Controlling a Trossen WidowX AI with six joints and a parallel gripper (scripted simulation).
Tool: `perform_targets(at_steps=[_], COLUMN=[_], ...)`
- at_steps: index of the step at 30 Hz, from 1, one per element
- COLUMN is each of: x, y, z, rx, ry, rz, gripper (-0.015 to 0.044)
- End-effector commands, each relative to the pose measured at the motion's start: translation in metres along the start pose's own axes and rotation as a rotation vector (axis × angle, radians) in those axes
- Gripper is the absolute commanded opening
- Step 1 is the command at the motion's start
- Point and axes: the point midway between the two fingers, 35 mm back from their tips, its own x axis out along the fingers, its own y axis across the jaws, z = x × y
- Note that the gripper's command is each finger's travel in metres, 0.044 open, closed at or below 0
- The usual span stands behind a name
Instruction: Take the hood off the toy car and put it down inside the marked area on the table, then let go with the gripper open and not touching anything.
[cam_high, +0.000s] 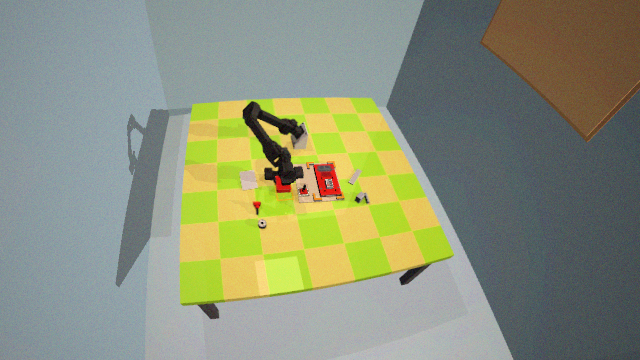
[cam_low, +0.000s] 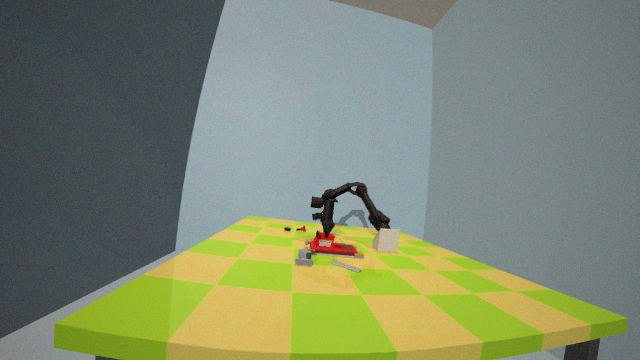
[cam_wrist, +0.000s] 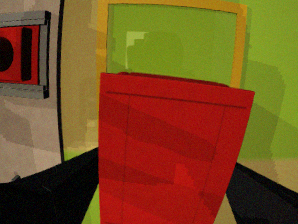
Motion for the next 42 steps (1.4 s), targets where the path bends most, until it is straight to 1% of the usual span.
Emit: perform_targets(at_steps=[1,3,7,14,42], x=[0.000,0.000,-0.013,-0.070,-0.071], y=[0.000,0.000,0.001,0.002,0.002], z=[0.000,0.000,0.002,0.001,0.001], rx=[0.001,0.001,0.001,-0.001,-0.001], ry=[0.000,0.000,0.001,0.005,0.006], rz=[0.000,0.000,0.002,-0.007,-0.007], gripper=[0.0394,0.0440,0.0440,0.0440,0.0440])
